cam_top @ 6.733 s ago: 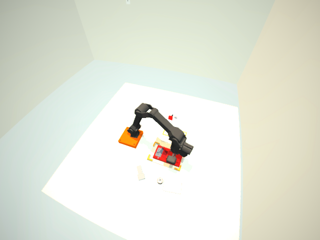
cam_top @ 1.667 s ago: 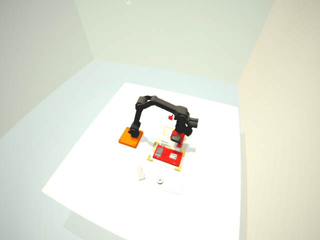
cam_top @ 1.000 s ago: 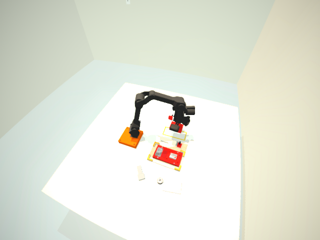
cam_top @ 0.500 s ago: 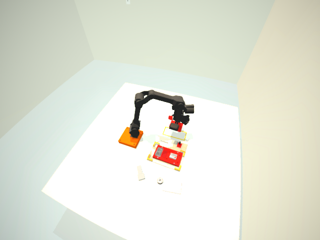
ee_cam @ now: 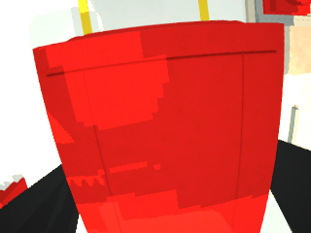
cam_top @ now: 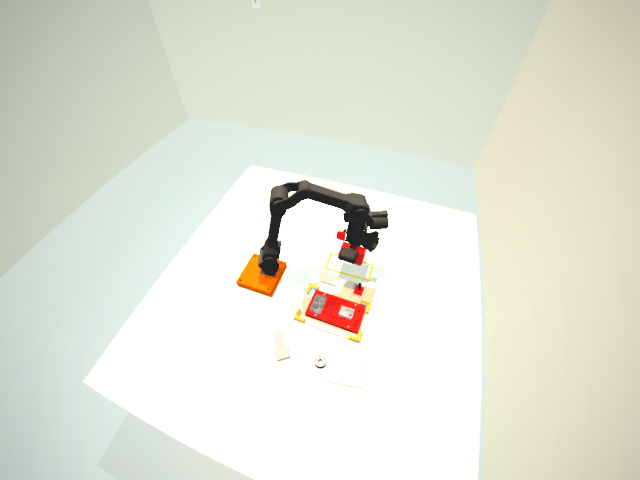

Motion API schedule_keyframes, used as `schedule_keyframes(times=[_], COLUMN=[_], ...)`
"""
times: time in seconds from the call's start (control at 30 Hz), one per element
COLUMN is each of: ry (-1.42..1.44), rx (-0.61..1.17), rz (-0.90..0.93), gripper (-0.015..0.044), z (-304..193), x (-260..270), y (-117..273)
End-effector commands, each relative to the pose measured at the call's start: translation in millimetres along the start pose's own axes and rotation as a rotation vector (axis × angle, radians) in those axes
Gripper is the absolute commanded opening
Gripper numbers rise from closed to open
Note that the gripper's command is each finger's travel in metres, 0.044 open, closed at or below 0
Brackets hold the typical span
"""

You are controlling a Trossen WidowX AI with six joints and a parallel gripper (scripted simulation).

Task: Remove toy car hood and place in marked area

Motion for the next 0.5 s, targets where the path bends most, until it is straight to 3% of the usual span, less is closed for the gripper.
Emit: schedule_keyframes(times=[0.0,0.47], ry=[-0.003,-0.003], rx=[0.001,0.001], rz=[0.002,0.002], gripper=[0.0000,0.0000], z=[0.0,0.4], x=[0.5,0.7], y=[-3.5,-13.2])
Point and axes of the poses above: the point midway between the two fingers, 35 mm back from their tips, its own y axis back along the fingers, its own x axis across the jaws, z = x × y, the point moved 2 cm from there along y, back along the fingers, and after that the axes turned 3 degrees about -y, right-handed, at the moved point
